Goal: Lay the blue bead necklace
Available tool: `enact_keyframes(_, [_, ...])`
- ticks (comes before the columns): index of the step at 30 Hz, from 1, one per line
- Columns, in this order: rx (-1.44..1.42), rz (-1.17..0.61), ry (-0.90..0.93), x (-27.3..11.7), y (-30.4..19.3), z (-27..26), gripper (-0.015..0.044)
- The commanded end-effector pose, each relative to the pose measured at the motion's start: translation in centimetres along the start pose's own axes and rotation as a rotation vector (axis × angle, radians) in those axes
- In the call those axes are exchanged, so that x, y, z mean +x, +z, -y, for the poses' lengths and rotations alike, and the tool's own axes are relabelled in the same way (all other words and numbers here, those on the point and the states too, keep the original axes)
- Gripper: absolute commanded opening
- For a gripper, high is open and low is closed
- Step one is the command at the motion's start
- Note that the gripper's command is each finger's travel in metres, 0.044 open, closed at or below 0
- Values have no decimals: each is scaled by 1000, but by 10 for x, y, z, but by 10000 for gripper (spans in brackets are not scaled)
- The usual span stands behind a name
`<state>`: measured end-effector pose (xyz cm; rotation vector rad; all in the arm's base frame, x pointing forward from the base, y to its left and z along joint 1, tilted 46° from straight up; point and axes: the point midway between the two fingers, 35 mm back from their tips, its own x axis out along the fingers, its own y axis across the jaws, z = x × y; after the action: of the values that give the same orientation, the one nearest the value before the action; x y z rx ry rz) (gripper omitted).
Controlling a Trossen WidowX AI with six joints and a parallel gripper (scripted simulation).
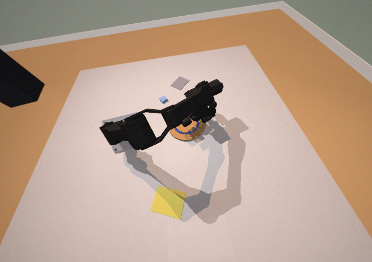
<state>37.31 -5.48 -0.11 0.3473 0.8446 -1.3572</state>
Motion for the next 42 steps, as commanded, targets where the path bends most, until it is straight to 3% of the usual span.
enact_keyframes(1, [5, 2, -1, -1, 1, -6, 0])
enact_keyframes(16, [5, 2, -1, 7, 1, -7, 0])
enact_keyframes(33, [5, 0, 1, 2, 1, -8, 440])
enact_keyframes(42, [5, 2, -1, -1, 1, -8, 440])
